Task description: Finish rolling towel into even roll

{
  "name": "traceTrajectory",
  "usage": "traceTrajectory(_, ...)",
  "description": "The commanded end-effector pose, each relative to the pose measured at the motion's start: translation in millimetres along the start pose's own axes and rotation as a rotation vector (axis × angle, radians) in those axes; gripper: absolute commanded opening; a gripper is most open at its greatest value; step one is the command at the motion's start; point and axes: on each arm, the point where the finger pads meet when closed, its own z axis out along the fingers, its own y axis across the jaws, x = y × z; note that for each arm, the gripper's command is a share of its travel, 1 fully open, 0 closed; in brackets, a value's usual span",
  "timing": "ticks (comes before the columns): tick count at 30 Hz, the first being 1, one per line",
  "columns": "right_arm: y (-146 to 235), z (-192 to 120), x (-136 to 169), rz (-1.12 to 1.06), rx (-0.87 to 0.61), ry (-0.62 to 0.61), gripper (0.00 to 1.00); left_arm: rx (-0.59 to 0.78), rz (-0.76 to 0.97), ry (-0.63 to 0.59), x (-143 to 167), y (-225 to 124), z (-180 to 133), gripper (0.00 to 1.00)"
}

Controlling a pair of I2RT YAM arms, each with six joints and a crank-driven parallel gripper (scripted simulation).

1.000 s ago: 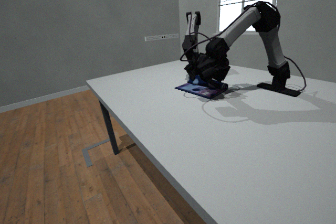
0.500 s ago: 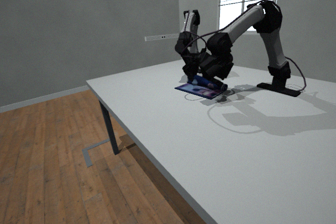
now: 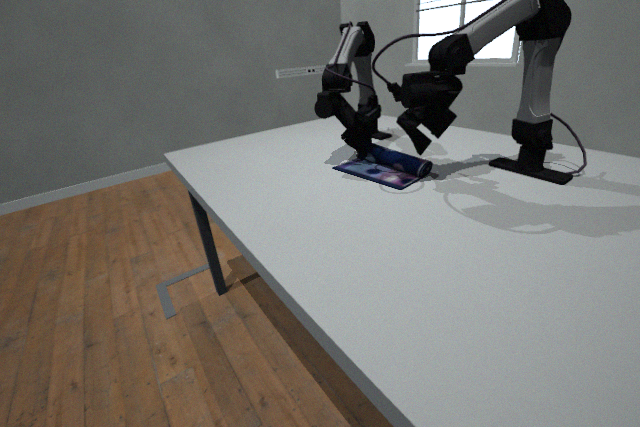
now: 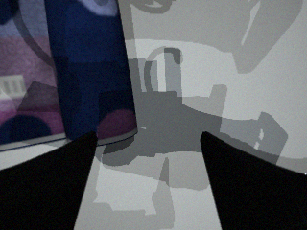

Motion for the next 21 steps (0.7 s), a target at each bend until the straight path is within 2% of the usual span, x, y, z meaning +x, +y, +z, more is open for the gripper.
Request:
traceTrajectory(1, 15.9, 0.0, 3.4, 0.093, -0.168, 0.011, 0.29, -0.28, 0.122, -0.021, -11.1, 16.4, 4.3, 0.92)
traceTrajectory(7, 16.4, -1.1, 2.5, 0.187, -0.278, 0.013, 0.29, -0.506, 0.274, -0.029, -17.5, 8.9, 11.2, 0.95)
traceTrajectory(9, 16.4, -1.1, 2.5, 0.187, -0.278, 0.013, 0.29, -0.506, 0.274, -0.029, -17.5, 8.9, 11.2, 0.95)
traceTrajectory(15, 16.7, -1.8, 1.8, 0.248, -0.35, 0.015, 0.29, -0.635, 0.361, -0.034, -21.1, 4.6, 15.1, 0.97)
traceTrajectory(21, 16.7, -1.7, 1.9, 0.266, -0.371, 0.015, 0.29, -0.645, 0.369, -0.034, -21.6, 4.6, 15.1, 0.98)
